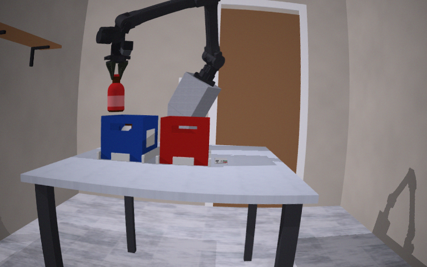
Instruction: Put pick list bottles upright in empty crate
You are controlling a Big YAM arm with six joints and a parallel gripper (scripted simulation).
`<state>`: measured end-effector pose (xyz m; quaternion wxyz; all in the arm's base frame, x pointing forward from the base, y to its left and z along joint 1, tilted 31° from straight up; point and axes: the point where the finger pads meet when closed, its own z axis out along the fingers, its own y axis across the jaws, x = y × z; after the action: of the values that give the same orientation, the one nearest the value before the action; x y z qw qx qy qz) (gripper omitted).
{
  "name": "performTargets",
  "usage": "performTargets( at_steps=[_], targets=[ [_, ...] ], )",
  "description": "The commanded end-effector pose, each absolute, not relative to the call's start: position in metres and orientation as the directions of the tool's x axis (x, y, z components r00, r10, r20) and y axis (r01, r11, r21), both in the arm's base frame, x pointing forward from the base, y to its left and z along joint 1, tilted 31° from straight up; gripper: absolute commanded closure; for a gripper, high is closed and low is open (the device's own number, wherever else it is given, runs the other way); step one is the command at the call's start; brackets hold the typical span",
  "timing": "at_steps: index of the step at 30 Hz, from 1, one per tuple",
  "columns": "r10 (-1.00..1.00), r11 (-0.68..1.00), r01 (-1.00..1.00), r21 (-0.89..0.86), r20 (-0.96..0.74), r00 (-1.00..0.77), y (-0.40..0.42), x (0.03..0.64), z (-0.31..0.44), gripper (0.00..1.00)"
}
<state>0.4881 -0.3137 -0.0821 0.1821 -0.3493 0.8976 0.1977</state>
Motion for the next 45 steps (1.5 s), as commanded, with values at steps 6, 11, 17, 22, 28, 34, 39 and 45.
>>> performTargets(
  at_steps=[6,11,17,22,28,34,39,45],
  targets=[
    [-0.574,0.699,-0.701,0.139,-0.476,-0.667,-0.328,0.507,-0.042,1.00],
    [-0.580,0.694,-0.707,0.136,-0.477,-0.661,-0.323,0.511,-0.042,1.00],
    [-0.572,0.693,-0.703,0.157,-0.475,-0.669,-0.314,0.501,-0.047,1.00],
    [-0.573,0.692,-0.705,0.157,-0.475,-0.668,-0.308,0.498,-0.046,1.00],
    [-0.575,0.697,-0.703,0.140,-0.477,-0.665,-0.307,0.495,-0.038,1.00],
    [-0.577,0.690,-0.708,0.151,-0.476,-0.664,-0.290,0.486,-0.039,1.00],
    [-0.564,0.701,-0.695,0.158,-0.474,-0.676,-0.292,0.475,-0.040,1.00],
    [-0.576,0.688,-0.708,0.159,-0.474,-0.666,-0.274,0.473,-0.037,1.00]
  ],
)
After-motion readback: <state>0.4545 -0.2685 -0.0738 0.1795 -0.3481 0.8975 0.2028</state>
